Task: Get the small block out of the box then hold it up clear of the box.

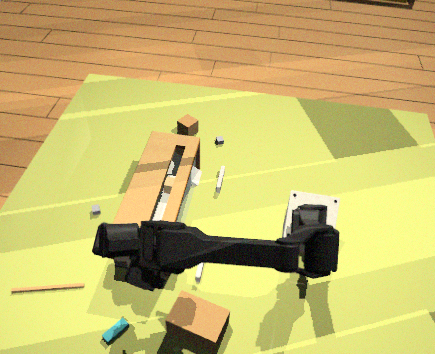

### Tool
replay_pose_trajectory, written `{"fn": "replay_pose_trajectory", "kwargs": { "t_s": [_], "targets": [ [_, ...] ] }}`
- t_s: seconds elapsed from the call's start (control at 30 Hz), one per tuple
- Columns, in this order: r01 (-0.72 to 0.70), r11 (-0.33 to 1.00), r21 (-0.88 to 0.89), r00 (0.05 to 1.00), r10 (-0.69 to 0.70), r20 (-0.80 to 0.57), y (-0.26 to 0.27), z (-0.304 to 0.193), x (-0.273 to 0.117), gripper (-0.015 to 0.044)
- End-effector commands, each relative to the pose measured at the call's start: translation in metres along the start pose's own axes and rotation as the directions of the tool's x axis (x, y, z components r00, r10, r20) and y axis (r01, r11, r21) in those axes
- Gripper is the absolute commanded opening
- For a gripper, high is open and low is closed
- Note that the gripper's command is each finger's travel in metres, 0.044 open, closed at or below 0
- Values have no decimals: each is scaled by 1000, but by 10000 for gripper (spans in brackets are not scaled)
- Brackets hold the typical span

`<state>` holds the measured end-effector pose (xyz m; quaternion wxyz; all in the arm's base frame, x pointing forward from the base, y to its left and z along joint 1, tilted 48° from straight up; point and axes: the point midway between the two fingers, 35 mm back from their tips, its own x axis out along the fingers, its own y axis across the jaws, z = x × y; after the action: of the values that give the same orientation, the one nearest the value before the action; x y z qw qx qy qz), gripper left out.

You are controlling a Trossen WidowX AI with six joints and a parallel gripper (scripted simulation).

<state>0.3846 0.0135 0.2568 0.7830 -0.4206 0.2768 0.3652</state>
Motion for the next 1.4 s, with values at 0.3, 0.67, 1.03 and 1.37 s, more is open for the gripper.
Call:
{"fn": "replay_pose_trajectory", "kwargs": {
  "t_s": [0.3, 0.67, 1.03, 1.37],
  "targets": [
    [-372, 927, 37, 922, 374, -104, 57, -187, 37, 400],
    [-470, 881, 50, 881, 472, -41, 89, -229, 37, 400],
    [-469, 882, 50, 881, 471, -41, 95, -224, 51, 400],
    [-469, 882, 50, 881, 471, -41, 101, -220, 66, 400]
  ]
}}
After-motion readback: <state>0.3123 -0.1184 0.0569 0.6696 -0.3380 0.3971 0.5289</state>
